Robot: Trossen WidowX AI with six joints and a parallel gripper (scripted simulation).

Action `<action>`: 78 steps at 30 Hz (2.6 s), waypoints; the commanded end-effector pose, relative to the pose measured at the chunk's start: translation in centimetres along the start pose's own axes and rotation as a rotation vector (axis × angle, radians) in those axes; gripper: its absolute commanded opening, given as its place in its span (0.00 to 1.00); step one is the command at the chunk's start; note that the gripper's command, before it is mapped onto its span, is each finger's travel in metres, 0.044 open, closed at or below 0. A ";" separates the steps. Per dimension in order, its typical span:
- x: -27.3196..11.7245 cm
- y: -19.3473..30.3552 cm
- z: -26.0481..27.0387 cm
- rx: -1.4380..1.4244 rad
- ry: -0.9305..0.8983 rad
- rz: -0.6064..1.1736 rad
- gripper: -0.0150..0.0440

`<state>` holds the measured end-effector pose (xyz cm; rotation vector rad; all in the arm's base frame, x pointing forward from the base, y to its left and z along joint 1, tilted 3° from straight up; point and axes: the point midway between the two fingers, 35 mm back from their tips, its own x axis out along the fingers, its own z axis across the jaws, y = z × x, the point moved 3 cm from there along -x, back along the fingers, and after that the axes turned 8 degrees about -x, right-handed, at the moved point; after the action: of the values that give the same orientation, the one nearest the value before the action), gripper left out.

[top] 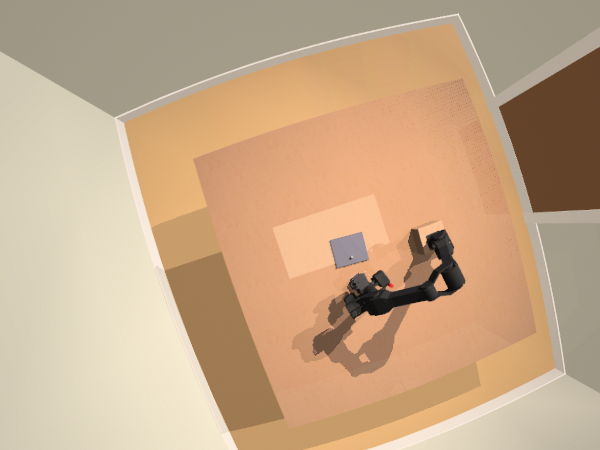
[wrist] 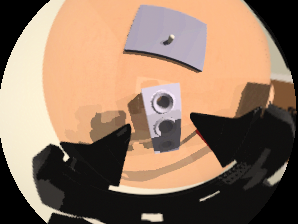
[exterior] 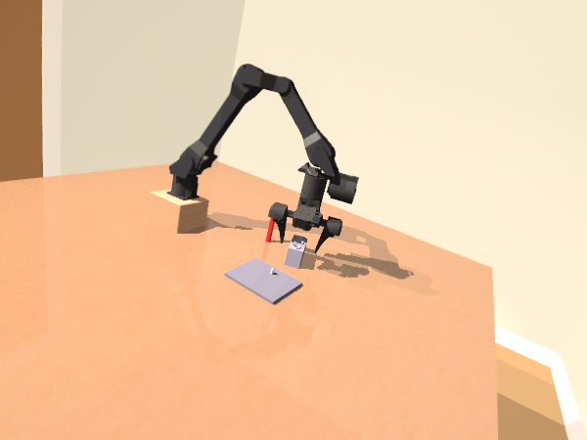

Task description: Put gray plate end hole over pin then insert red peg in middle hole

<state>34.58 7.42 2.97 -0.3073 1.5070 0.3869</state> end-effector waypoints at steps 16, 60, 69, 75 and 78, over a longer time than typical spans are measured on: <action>2.9 0.1 -0.3 0.003 0.007 0.004 1.00; -5.1 -0.1 -0.1 0.002 0.007 0.003 0.25; -7.9 0.0 -0.5 0.003 0.007 0.003 0.25; -9.9 0.1 -1.0 0.003 0.008 0.003 0.25; -10.6 0.1 -1.2 0.003 0.008 0.003 0.25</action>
<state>33.33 6.48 12.91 -0.3047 1.5176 0.3841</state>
